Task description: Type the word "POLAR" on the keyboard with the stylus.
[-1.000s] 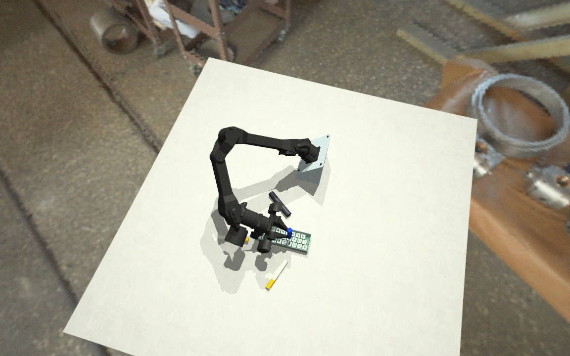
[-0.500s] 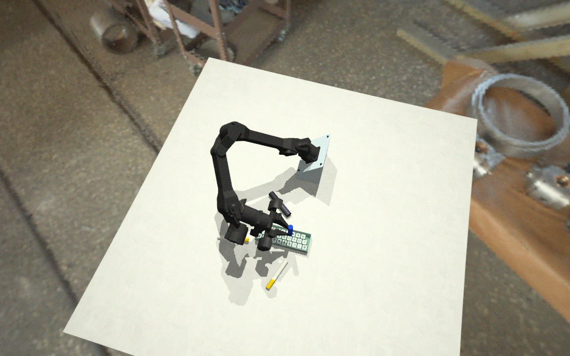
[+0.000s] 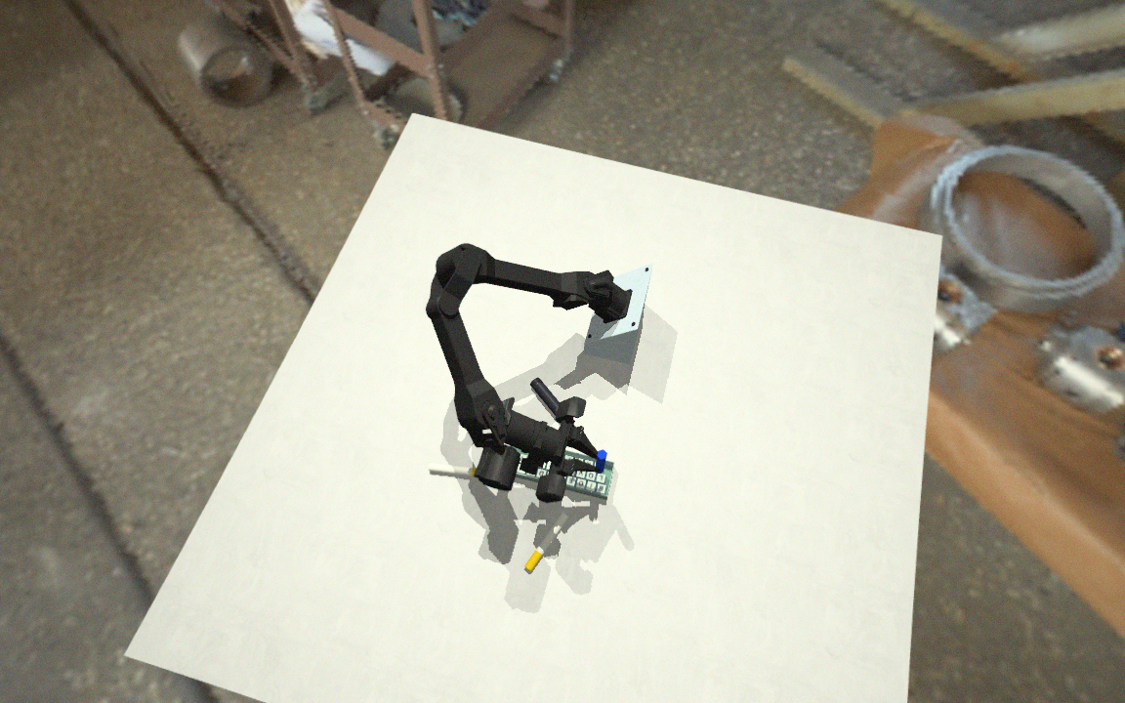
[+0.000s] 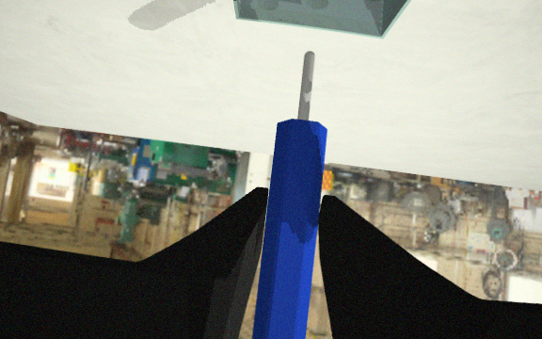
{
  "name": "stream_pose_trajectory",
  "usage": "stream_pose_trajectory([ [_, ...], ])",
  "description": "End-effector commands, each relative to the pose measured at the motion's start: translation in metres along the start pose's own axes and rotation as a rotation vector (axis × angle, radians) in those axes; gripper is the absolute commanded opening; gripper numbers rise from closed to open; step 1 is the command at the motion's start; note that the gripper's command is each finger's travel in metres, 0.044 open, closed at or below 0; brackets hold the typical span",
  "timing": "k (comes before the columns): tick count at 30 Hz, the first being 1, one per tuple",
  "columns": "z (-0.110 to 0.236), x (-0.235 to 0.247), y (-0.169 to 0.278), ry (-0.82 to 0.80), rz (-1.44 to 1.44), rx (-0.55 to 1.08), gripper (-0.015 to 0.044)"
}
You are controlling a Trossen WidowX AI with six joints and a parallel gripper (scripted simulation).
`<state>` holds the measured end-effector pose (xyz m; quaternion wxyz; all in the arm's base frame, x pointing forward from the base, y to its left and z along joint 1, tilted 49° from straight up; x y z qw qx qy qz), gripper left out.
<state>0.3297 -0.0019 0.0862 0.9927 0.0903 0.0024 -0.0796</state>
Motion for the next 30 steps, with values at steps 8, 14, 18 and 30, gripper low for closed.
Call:
stream_pose_trajectory([
  [8, -0.016, 0.002, -0.013, 0.000, -0.009, 0.004, 0.0000],
  [14, -0.016, 0.002, -0.014, 0.000, -0.009, 0.004, 0.0000],
  [18, -0.017, 0.002, -0.014, 0.000, -0.009, 0.004, 0.0053],
  [30, -0.020, 0.002, -0.018, 0.000, -0.009, 0.004, 0.0081],
])
Point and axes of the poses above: the point midway between the two fingers, 35 mm back from their tips, its own z axis back along the fingers, its own x axis across the jaws, y = z × x, the point moved 8 cm from there along z, back along the fingers, and after that the axes turned 9 degrees about -z, right-handed, at the moved point
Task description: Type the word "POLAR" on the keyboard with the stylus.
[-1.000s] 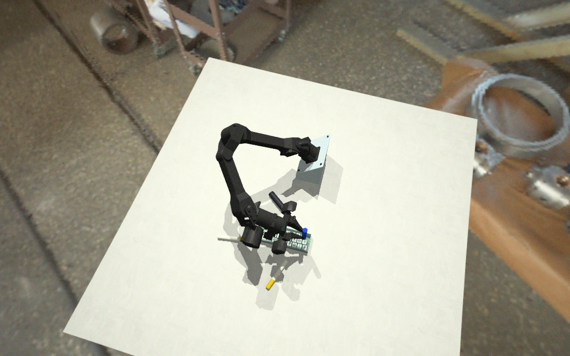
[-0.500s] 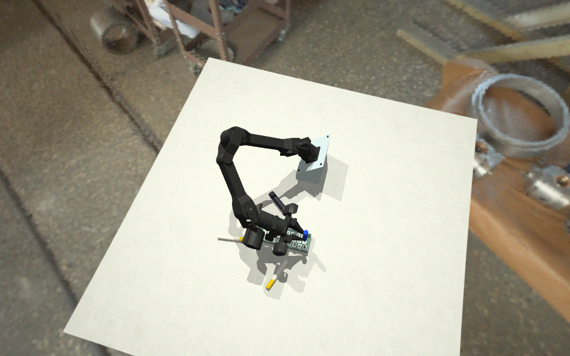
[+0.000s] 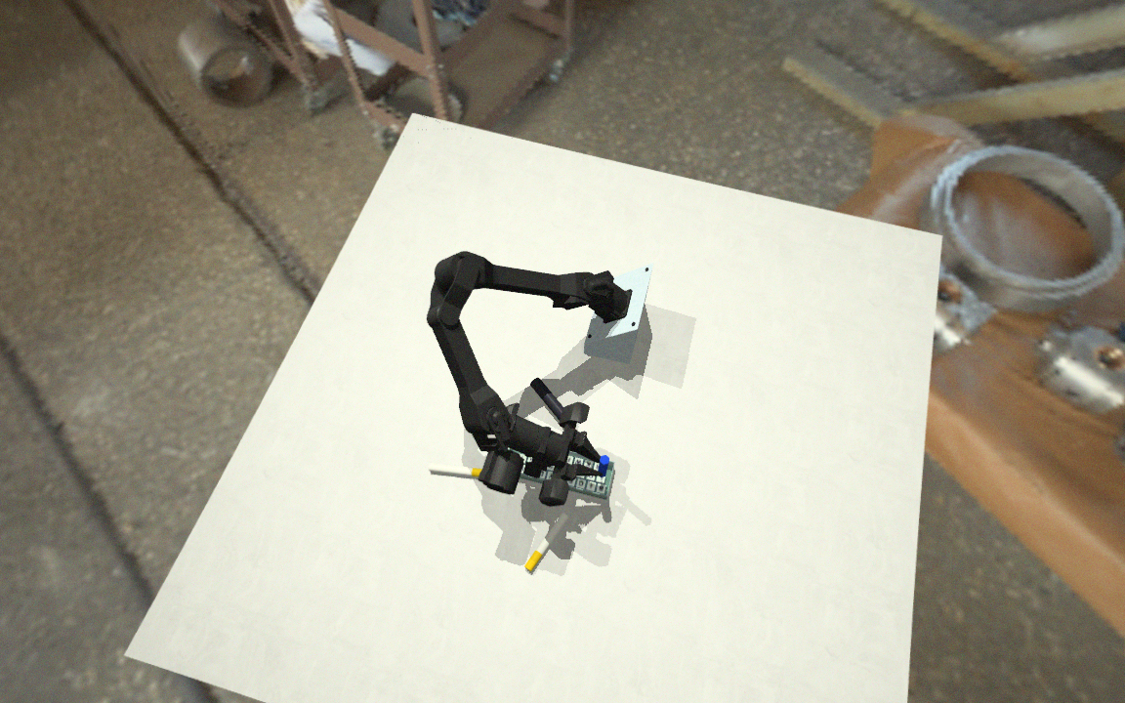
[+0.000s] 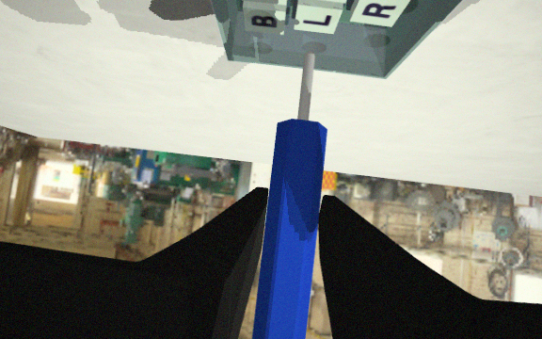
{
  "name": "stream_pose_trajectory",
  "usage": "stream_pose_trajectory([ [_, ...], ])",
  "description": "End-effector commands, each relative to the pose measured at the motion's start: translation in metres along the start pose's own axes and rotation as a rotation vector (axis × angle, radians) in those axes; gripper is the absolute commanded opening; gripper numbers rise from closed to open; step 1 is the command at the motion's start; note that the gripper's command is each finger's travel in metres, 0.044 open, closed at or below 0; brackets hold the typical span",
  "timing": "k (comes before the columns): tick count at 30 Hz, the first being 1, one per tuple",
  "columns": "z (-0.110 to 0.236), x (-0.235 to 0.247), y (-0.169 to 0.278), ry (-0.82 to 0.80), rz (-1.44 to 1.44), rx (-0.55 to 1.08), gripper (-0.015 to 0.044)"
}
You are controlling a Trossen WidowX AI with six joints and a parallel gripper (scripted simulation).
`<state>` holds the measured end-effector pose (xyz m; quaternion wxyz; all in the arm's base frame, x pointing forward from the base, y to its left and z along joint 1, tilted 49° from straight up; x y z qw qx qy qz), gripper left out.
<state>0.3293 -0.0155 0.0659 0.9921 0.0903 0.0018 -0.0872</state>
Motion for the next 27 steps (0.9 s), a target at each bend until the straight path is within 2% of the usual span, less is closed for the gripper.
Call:
stream_pose_trajectory([
  [1, -0.003, 0.000, -0.002, 0.003, 0.006, 0.004, 0.0081],
  [27, -0.009, 0.002, -0.013, 0.003, 0.006, 0.003, 0.0081],
])
Point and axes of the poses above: the point midway between the two fingers, 35 mm back from their tips, its own z axis back along the fingers, its own x axis across the jaws, y = z × x, the point moved 8 cm from there along z, back along the fingers, and after that the axes turned 9 degrees about -z, right-handed, at the moved point
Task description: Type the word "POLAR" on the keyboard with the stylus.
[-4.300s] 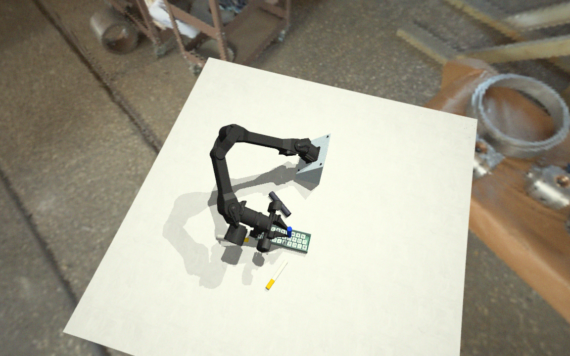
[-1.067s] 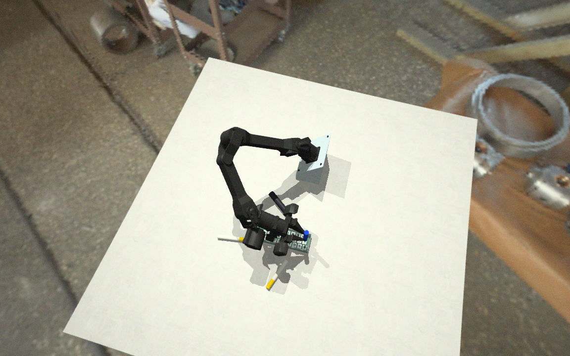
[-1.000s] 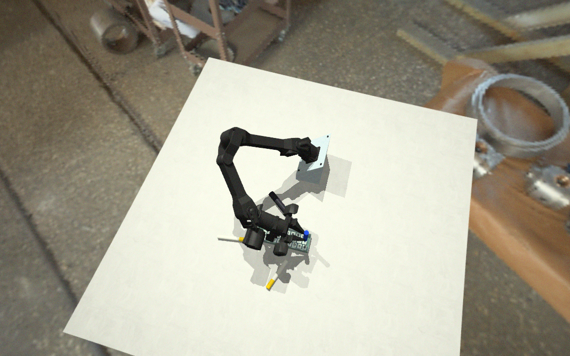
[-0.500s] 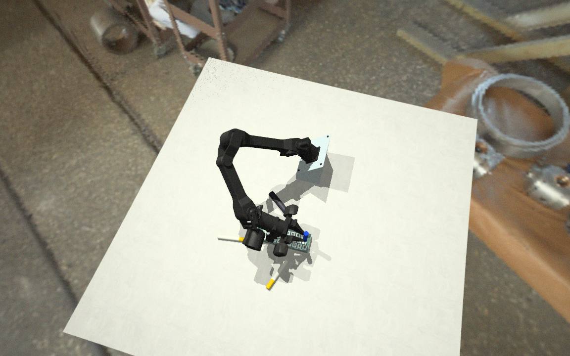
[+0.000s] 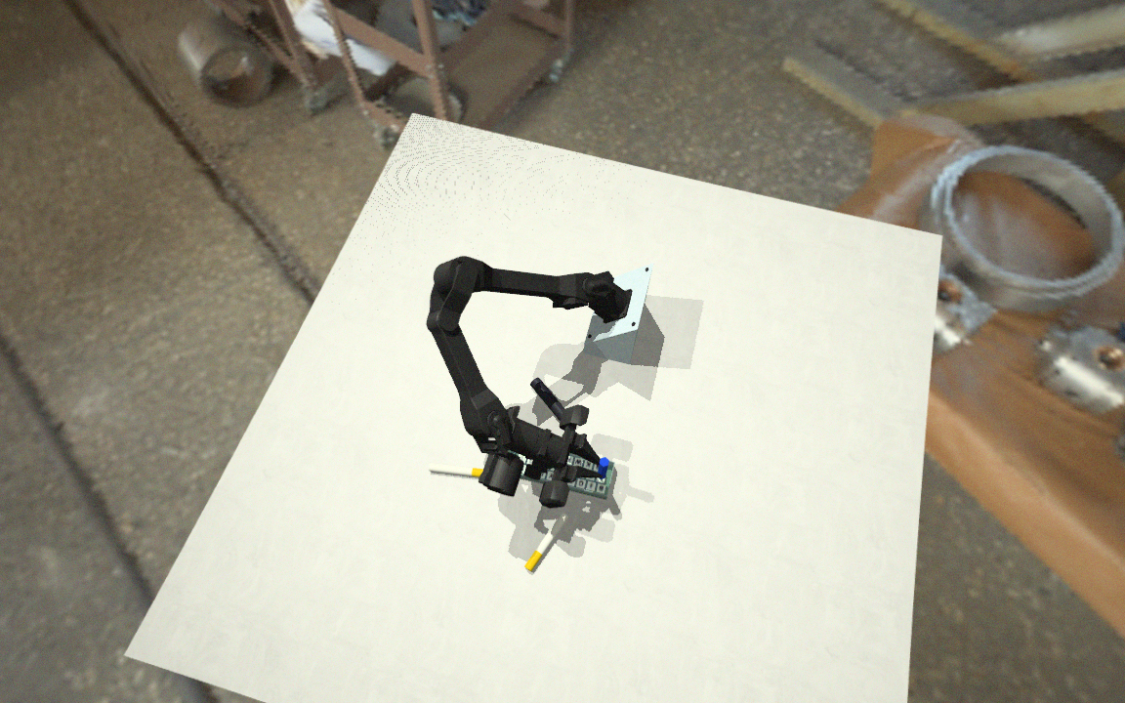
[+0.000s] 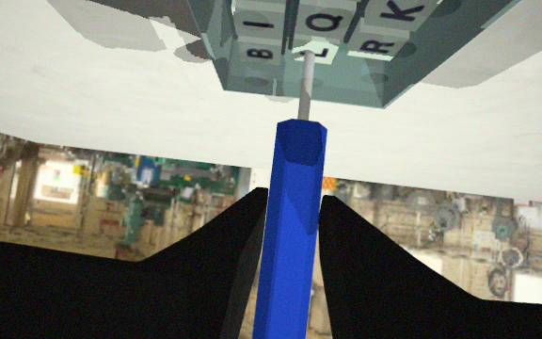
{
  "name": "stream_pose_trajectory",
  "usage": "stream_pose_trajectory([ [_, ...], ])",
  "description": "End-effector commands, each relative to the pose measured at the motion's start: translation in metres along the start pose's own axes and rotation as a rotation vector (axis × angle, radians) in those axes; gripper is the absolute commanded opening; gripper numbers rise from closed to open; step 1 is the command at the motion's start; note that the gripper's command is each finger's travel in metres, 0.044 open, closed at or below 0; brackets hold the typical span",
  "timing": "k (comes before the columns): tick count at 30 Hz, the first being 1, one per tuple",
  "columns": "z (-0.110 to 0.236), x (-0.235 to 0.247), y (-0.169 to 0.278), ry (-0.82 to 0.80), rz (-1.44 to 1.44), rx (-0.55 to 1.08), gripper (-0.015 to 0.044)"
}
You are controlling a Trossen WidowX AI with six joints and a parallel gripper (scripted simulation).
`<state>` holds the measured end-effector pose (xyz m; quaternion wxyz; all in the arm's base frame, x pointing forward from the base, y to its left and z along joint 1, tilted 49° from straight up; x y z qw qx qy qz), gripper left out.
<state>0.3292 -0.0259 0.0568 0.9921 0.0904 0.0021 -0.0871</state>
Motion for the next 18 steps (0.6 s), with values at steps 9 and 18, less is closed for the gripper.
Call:
stream_pose_trajectory([
  [9, -0.002, 0.000, -0.002, 0.003, 0.006, 0.003, 0.0081],
  [18, 0.005, -0.001, 0.012, 0.002, 0.006, 0.004, 0.0081],
])
Point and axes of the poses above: the point midway between the two fingers, 35 mm back from their tips, its own z axis back along the fingers, its own x axis across the jaws, y = z × x, the point moved 8 cm from there along z, back along the fingers, and after that the axes turned 9 degrees about -z, right-handed, at the moved point
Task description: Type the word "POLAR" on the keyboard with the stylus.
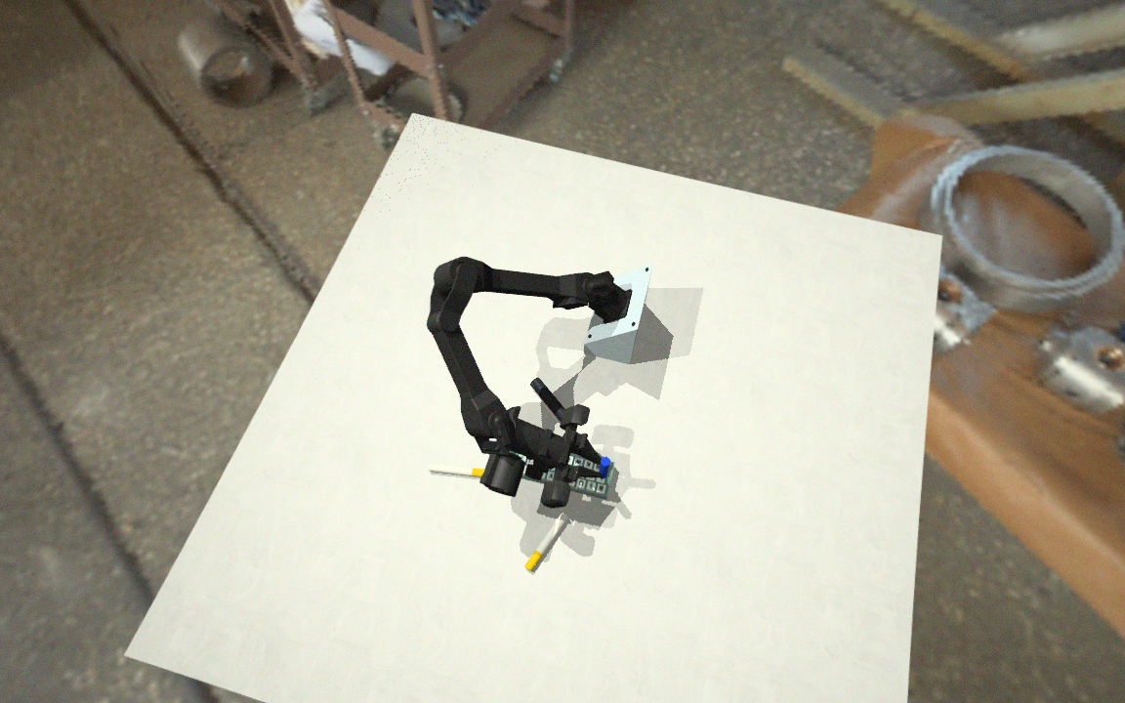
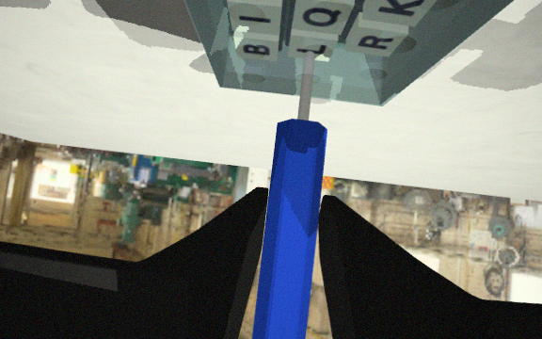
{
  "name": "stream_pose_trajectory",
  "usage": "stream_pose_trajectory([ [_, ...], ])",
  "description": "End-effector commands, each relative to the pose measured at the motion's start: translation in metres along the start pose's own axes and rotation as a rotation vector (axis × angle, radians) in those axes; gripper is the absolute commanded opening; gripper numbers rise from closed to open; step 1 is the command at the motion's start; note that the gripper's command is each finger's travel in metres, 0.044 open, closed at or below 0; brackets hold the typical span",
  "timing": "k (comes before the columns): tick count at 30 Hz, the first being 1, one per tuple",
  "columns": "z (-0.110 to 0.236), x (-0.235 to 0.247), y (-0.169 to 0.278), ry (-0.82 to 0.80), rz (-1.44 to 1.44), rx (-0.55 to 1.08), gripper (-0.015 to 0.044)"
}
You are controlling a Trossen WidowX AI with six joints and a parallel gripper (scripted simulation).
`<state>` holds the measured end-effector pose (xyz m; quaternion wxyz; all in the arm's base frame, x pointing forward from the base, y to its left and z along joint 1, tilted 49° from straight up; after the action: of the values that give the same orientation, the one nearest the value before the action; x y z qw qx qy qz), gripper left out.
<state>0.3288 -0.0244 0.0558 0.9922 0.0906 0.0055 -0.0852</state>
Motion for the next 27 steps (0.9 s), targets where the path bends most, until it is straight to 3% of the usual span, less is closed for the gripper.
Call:
stream_pose_trajectory([
  [1, 0.010, -0.002, 0.015, -0.005, 0.003, 0.004, 0.0081],
  [14, 0.015, -0.005, 0.028, 0.002, 0.005, 0.000, 0.0085],
  [17, 0.015, -0.005, 0.028, 0.002, 0.005, 0.000, 0.0065],
  [20, 0.019, -0.002, 0.026, 0.001, 0.005, -0.001, 0.0000],
  [27, 0.047, 0.012, 0.012, -0.001, 0.005, -0.002, 0.0000],
])
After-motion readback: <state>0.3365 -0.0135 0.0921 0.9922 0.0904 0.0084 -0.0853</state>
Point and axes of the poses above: the point midway between the two fingers, 35 mm back from their tips, its own z axis back along the fingers, its own x axis across the jaws, y = z × x, the point moved 8 cm from there along z, back along the fingers, and after that the axes turned 9 degrees about -z, right-handed, at the moved point
